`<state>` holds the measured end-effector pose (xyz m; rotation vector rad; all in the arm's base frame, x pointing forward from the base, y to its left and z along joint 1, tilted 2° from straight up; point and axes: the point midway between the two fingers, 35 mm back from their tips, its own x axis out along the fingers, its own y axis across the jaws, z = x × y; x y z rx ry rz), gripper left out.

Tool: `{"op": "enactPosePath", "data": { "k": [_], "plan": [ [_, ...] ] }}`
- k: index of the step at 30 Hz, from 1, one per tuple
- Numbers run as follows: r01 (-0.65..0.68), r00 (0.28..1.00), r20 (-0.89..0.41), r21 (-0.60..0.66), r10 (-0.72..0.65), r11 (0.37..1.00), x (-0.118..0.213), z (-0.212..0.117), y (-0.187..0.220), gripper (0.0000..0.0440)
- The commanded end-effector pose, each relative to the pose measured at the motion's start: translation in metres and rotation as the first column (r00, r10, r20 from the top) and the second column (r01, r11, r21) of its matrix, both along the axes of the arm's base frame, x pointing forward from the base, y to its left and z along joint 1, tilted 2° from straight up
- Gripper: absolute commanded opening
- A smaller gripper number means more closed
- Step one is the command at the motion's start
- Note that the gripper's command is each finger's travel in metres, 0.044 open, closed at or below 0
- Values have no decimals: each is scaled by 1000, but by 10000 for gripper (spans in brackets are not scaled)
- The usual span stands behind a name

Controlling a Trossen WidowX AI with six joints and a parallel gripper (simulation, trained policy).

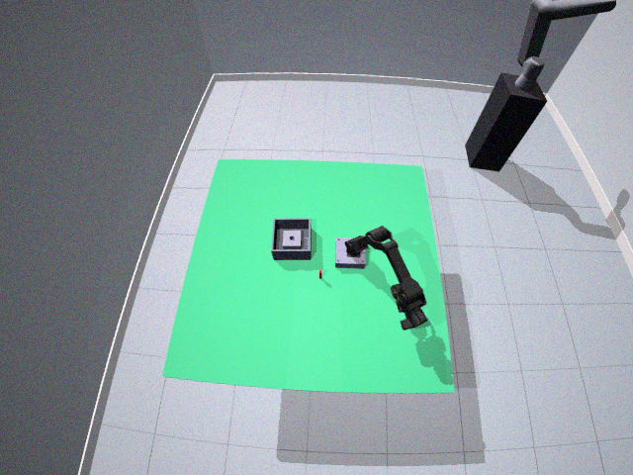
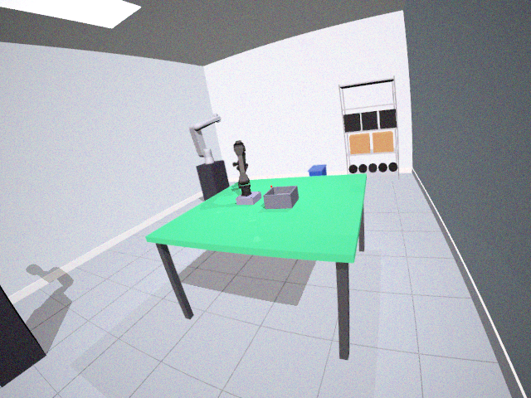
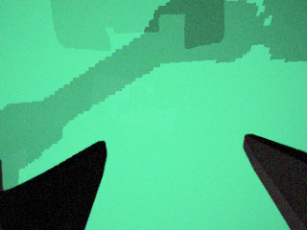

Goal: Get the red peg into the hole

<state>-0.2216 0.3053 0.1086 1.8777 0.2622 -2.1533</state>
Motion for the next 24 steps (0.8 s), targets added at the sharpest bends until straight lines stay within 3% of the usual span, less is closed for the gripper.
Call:
{"op": "enactPosePath", "data": {
  "k": [1,12,24],
  "plan": [
    [123,992,-1,12,-123,992,12,6,7,440],
    [486,874,-9,22,-486,874,53,22,25,440],
    [800,600,-5,11,-800,600,100,34,34,440]
  ]
}}
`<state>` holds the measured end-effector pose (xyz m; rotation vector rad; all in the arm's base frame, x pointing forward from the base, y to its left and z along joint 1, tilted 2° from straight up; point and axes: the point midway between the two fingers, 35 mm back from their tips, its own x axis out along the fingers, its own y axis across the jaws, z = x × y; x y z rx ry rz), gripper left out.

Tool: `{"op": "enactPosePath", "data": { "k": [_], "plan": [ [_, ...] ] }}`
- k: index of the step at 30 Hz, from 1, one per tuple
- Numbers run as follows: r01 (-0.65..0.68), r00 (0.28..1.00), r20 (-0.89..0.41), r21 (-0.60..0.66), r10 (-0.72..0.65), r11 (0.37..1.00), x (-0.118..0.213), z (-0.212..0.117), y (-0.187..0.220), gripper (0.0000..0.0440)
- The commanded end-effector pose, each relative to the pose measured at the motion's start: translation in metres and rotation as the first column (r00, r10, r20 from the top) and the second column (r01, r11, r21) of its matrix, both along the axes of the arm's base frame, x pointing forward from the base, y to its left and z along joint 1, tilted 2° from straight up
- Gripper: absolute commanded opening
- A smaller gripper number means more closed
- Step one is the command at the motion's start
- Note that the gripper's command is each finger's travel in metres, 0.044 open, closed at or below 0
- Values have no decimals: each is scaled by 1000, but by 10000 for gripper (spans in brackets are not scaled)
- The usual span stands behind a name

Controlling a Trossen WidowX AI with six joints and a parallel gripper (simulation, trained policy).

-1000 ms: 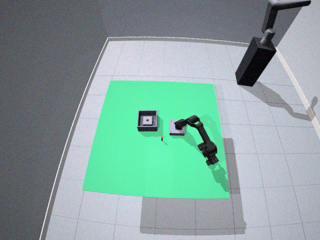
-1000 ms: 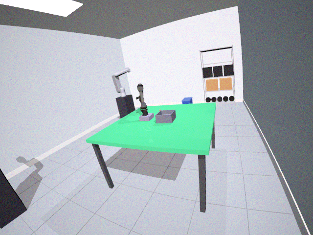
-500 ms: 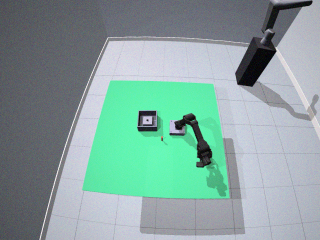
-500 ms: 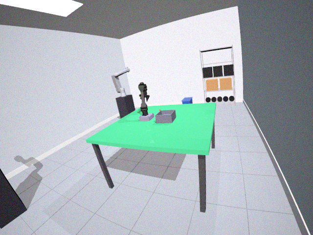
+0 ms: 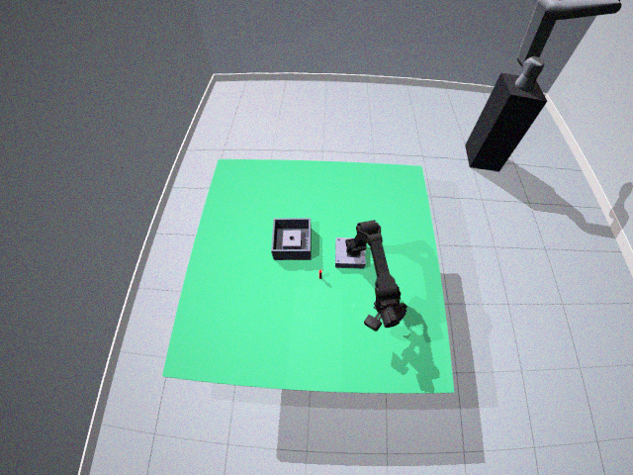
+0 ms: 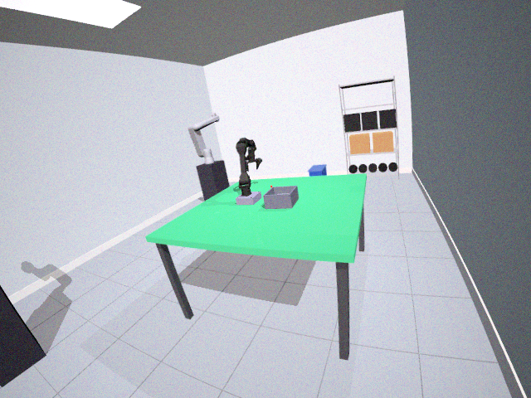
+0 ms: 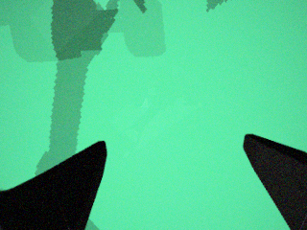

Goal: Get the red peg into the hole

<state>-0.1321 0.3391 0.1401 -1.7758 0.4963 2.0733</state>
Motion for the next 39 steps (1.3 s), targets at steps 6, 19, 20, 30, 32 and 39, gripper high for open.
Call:
{"op": "enactPosePath", "data": {
  "k": [6,19,20,30,32,39],
  "plan": [
    [294,956,2,-13,-294,956,35,7,1,440],
    [682,731,13,-43,-682,730,87,13,-5,440],
    [707,707,14,-46,-707,706,91,14,-6,440],
    [905,424,37,-68,-905,421,129,16,-18,440],
    [932,360,42,-71,-932,356,137,16,-21,440],
    [990,125,65,-80,-990,120,161,16,-33,440]
  ]
}}
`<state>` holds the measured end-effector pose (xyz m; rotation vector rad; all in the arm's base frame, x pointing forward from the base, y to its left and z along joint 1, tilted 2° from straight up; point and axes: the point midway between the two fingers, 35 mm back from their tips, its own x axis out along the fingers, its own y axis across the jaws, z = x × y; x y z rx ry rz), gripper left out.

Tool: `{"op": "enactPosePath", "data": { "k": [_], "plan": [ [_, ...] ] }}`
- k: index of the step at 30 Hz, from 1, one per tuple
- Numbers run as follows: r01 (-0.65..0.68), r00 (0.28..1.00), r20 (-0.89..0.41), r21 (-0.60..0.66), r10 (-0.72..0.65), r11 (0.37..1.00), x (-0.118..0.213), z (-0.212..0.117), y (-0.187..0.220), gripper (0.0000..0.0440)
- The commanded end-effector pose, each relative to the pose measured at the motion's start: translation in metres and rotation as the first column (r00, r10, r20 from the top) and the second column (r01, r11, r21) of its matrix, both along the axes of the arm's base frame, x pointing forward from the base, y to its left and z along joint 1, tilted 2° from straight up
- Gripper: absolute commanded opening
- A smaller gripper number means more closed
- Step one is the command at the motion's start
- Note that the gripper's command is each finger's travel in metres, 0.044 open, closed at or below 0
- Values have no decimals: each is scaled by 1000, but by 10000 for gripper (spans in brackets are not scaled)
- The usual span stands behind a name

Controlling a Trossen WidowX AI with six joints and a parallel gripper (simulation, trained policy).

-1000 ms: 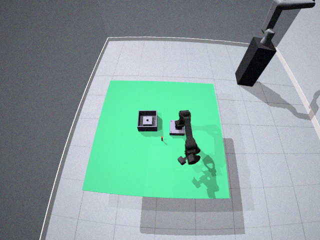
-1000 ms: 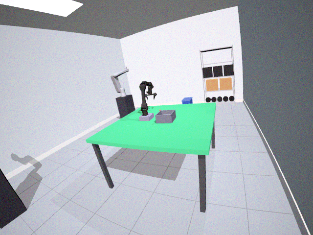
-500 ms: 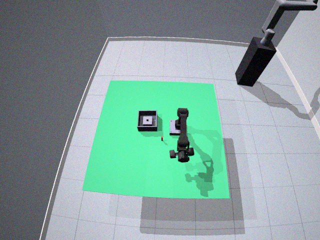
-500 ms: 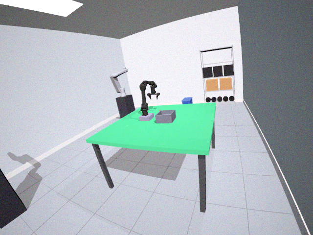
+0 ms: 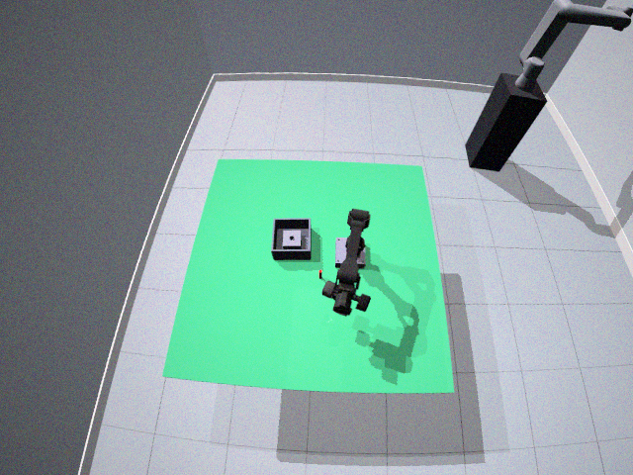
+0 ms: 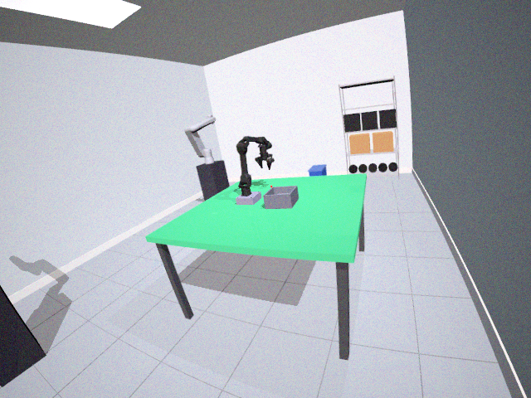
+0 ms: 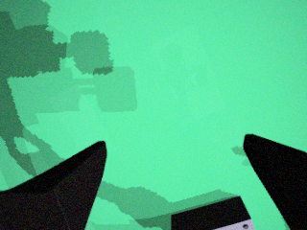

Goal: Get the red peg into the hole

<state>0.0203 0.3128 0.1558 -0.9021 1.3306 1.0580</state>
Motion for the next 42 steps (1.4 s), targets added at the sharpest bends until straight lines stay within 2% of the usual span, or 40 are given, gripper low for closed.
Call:
{"op": "enactPosePath", "data": {
  "k": [1,10,19,31,42],
  "plan": [
    [124,992,2,-15,-124,992,12,0,-9,440],
    [422,906,8,-50,-423,905,41,-2,-28,440],
    [679,733,26,-85,-679,729,67,-6,-51,440],
    [912,400,74,-128,-914,389,95,-18,-88,440],
    [989,38,145,-150,-989,16,114,-40,-126,440]
  ]
}}
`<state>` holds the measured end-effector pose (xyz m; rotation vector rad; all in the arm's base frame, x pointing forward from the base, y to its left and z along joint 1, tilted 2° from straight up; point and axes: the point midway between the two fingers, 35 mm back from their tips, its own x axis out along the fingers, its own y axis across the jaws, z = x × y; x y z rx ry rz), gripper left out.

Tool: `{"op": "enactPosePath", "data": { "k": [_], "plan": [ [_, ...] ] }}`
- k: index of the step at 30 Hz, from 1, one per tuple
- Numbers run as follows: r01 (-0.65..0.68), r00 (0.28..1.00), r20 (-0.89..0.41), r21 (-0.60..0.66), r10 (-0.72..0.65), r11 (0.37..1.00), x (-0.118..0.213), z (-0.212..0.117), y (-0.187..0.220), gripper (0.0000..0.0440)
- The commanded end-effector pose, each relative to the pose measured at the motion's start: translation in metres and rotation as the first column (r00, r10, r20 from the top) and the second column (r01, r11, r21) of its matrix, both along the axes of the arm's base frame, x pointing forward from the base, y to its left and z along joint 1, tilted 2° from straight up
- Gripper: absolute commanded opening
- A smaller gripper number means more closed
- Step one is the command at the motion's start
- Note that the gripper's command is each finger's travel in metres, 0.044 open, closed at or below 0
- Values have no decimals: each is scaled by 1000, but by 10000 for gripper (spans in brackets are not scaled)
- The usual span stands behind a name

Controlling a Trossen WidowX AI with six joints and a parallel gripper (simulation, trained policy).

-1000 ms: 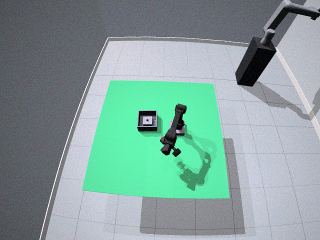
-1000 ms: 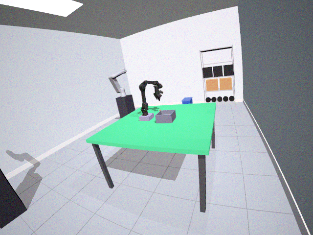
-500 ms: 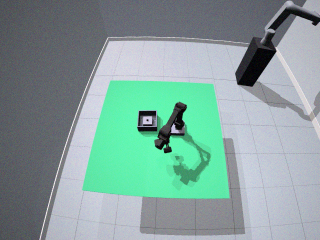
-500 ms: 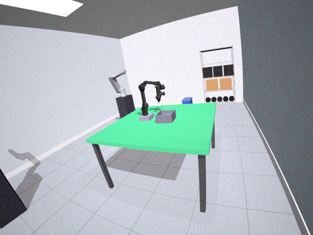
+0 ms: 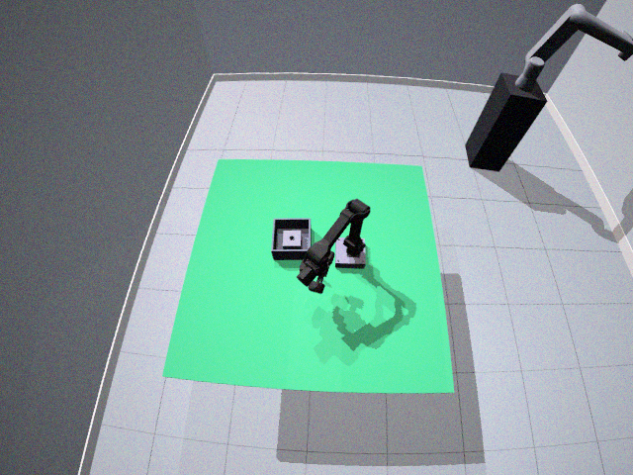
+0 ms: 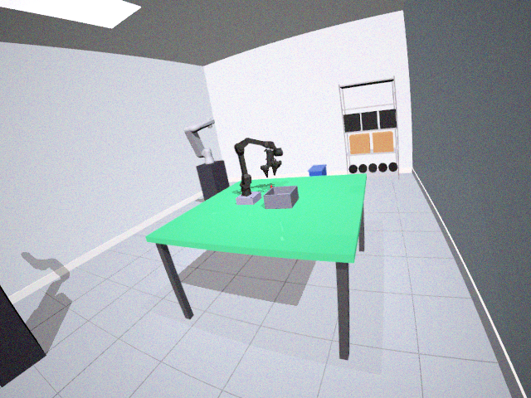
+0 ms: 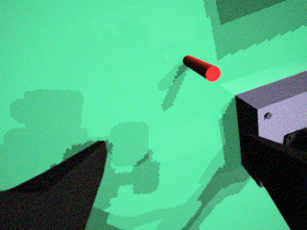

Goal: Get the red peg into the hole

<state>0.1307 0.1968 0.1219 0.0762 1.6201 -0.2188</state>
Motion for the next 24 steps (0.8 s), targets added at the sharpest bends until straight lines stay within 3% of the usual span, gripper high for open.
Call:
{"op": "enactPosePath", "data": {
  "k": [1,11,24],
  "plan": [
    [122,993,5,-26,-122,992,5,-8,-14,440],
    [373,928,32,-76,-372,925,14,-41,-42,440],
    [471,881,86,-70,-465,879,23,-93,-55,435]
  ]
}}
